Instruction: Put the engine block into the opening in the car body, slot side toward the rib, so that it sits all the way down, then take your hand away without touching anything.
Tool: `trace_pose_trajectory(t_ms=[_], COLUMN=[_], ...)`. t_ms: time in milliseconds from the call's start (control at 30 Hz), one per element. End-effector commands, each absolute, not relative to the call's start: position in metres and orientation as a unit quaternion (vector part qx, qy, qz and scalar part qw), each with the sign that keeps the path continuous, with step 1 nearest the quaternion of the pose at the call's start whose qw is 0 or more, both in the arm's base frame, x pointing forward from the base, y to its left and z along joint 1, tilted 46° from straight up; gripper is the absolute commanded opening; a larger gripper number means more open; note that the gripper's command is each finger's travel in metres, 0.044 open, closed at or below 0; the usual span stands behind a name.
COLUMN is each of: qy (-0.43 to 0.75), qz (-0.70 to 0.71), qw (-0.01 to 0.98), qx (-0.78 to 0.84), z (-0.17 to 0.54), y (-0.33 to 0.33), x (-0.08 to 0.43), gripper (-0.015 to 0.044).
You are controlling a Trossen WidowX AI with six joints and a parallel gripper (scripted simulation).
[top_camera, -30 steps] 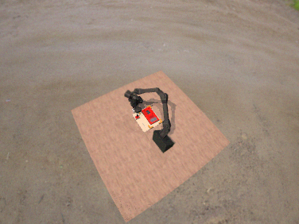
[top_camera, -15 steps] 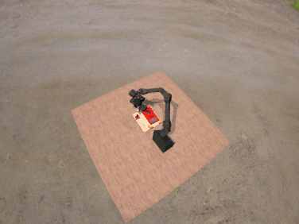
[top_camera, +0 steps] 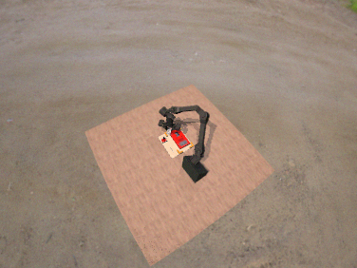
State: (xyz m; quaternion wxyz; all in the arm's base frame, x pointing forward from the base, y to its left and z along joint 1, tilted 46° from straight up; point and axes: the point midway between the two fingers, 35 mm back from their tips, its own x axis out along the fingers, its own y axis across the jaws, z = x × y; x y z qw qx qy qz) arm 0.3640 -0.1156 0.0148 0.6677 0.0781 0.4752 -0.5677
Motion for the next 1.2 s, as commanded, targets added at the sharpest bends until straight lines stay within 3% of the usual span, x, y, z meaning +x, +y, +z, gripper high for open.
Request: trace_pose_trajectory(t_ms=[0, 867, 1067, 1167], qy=[0.505, 0.652, 0.662, 0.663], qz=[-0.539, -0.354, -0.336, -0.333], qw=[0.673, 0.641, 0.636, 0.635], qx=[0.035, -0.195, -0.212, -0.215], z=[0.021, 0.042, 0.041, 0.041], y=[-0.125, -0.172, -0.172, -0.172], x=[0.358, 0.318, 0.318, 0.318], gripper=[0.0, 0.0, 0.0157, 0.0159])
